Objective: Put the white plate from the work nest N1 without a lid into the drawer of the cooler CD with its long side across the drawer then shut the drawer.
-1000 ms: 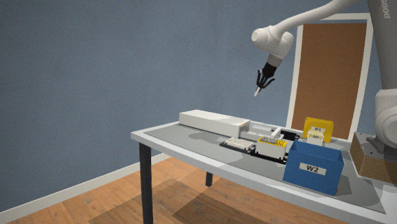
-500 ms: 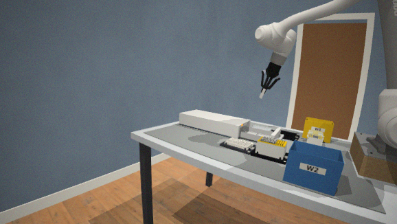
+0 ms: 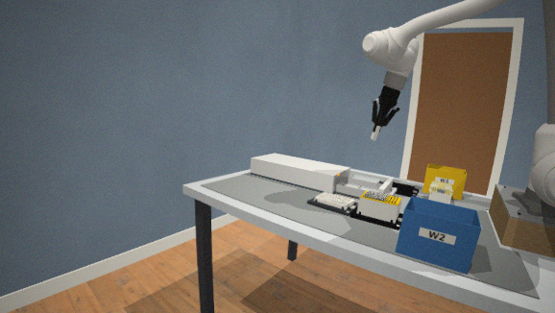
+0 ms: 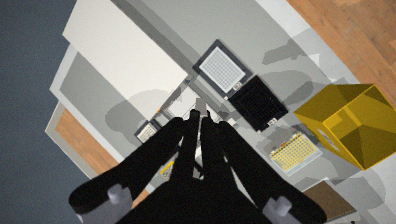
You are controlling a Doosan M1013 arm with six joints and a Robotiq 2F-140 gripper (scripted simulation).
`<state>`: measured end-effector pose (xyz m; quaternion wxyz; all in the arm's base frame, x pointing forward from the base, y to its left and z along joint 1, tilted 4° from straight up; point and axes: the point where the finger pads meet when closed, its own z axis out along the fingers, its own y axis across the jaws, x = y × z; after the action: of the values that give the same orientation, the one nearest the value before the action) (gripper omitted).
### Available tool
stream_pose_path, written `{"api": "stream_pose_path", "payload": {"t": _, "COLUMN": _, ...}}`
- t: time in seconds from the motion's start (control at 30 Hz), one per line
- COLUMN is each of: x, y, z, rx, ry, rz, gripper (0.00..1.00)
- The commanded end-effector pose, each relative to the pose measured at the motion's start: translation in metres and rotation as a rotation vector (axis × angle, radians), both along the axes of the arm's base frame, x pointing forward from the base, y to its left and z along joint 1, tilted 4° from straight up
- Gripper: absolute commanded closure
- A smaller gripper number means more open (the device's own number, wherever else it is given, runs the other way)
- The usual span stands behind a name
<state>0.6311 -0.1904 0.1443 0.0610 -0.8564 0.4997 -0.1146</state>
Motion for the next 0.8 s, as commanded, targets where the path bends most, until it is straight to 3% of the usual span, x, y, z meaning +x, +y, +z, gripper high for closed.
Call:
{"api": "stream_pose_path", "payload": {"t": 0.0, "x": -0.012, "y": 0.011, "z": 0.000, "rx": -0.005, "ry": 0.015, "rz": 0.056, "gripper": 1.00}}
{"api": "stream_pose_path", "payload": {"t": 0.77, "x": -0.091, "y": 0.073, "z": 0.002, "rx": -0.041, "ry": 0.132, "rz": 0.525, "gripper": 1.00}}
